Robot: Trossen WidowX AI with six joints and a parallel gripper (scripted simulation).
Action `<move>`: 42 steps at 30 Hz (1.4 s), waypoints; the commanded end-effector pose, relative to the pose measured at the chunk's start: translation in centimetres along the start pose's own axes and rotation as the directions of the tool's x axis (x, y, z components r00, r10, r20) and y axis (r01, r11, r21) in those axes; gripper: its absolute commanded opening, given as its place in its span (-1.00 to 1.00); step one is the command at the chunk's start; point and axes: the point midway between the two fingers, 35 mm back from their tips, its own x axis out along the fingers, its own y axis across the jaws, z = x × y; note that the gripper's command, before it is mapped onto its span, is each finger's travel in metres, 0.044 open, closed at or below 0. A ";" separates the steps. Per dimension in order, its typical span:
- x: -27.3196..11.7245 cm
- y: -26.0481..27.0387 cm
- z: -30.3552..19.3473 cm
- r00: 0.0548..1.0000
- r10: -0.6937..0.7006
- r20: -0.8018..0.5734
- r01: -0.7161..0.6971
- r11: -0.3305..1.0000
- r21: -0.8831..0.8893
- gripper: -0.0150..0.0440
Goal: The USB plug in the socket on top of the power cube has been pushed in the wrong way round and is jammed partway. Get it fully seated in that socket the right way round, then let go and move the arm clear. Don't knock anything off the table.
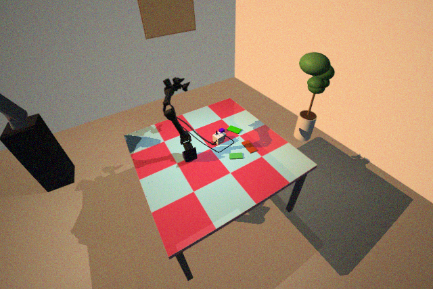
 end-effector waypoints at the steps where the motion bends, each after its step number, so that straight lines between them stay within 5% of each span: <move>1: 0.2 0.0 -0.4 1.000 -0.001 -0.007 0.001 1.000 -0.011 0.95; 11: 7.0 -8.0 -12.5 0.944 -0.223 -0.244 0.138 0.937 -0.321 1.00; 15: 8.9 -14.6 -16.8 0.846 -0.383 -0.371 0.226 0.887 -0.402 1.00; 20: 9.0 -23.1 -20.5 0.646 -0.564 -0.515 0.352 0.818 -0.454 1.00; 26: 6.0 -33.5 -23.1 0.293 -0.681 -0.671 0.573 0.687 -0.447 1.00; 30: 2.2 -39.8 -23.6 0.023 -0.625 -0.780 0.766 0.512 -0.388 1.00; 33: -1.2 -43.1 -23.6 -0.138 -0.448 -0.883 0.913 0.287 -0.288 1.00; 37: -3.9 -45.0 -22.9 -0.158 -0.178 -0.971 0.987 -0.038 -0.154 1.00; 42: -3.9 -45.0 -22.9 -0.154 -0.165 -0.974 0.988 -0.056 -0.147 1.00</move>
